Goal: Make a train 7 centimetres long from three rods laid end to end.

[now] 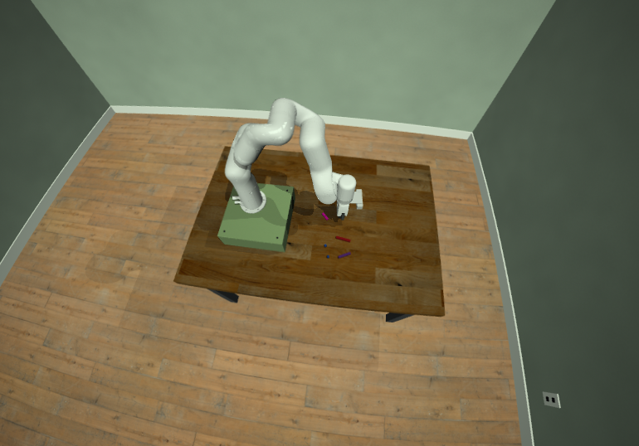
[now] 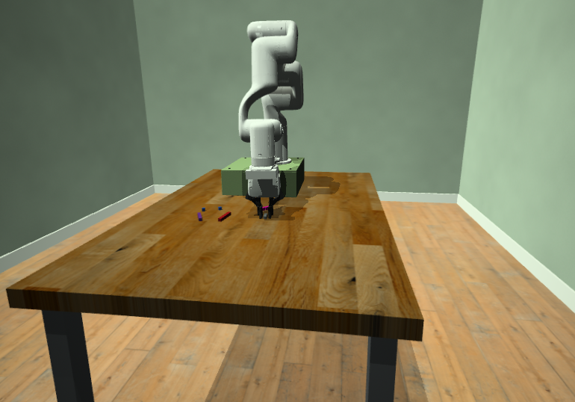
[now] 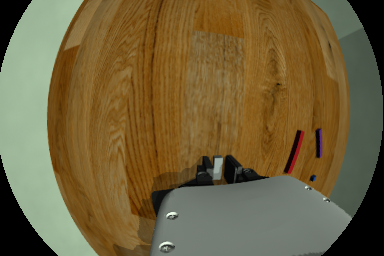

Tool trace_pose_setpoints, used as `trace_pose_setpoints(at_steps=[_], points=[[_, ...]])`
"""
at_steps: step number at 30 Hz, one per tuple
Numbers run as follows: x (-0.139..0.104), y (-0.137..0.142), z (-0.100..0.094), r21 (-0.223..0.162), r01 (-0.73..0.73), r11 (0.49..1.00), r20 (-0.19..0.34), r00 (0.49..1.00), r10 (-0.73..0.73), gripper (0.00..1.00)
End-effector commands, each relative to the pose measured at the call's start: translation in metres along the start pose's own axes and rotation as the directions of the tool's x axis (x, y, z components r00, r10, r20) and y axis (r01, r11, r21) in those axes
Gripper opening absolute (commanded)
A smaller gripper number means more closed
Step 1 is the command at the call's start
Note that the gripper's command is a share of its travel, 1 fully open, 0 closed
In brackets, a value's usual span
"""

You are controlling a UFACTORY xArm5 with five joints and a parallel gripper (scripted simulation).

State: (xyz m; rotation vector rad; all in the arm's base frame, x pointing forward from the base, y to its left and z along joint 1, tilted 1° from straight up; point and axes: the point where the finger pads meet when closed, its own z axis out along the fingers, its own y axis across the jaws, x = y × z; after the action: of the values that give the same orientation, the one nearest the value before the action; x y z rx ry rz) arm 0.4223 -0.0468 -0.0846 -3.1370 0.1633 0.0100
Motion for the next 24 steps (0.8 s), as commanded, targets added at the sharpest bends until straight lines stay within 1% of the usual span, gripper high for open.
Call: trace_pose_setpoints(at_steps=[1,21,22,24], points=[[0.0014,0.0000,-0.0010,0.000,0.000,1.000,-0.003,1.000,0.000,0.24],[0.0014,0.0000,-0.0010,0.000,0.000,1.000,-0.003,1.000,0.000,0.24],[0.0014,0.0000,-0.0010,0.000,0.000,1.000,-0.003,1.000,0.000,0.04],[0.0014,0.0000,-0.0010,0.000,0.000,1.000,-0.003,1.000,0.000,0.04]])
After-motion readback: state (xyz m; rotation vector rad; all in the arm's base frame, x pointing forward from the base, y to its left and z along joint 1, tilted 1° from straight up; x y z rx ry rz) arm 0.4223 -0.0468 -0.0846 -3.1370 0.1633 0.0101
